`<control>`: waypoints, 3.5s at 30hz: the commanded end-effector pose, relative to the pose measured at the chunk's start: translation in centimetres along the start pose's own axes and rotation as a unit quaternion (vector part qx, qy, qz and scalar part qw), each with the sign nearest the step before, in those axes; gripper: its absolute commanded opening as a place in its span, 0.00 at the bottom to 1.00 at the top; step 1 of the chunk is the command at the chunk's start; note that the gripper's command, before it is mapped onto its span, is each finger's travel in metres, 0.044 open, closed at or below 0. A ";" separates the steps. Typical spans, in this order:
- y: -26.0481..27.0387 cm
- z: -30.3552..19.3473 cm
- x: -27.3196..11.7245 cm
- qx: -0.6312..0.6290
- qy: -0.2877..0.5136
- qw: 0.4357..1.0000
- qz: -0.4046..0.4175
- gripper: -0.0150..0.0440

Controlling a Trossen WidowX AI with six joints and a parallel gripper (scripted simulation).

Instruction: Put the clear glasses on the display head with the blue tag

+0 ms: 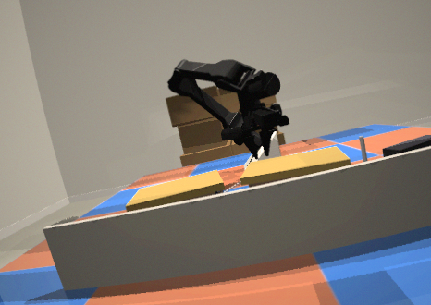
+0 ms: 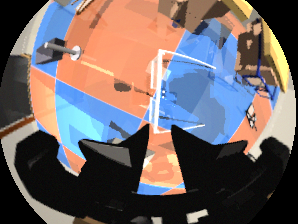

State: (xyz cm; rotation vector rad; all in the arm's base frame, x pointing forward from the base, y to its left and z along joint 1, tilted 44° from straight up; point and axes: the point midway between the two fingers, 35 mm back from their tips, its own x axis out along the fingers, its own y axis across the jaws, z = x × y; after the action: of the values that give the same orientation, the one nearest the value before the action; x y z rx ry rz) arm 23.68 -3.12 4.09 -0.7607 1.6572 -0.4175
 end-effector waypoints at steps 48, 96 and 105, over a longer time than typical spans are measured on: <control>-0.1 0.0 5.6 0.006 0.000 1.000 0.002 0.39; -0.9 -0.1 -5.4 -0.051 -0.028 0.998 -0.006 0.25; -2.2 -1.6 -7.7 -0.157 -0.083 0.984 -0.029 0.25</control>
State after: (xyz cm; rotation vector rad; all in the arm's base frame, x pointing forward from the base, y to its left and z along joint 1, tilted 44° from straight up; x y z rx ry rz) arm 23.76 0.19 10.25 -0.9590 1.5952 -0.2080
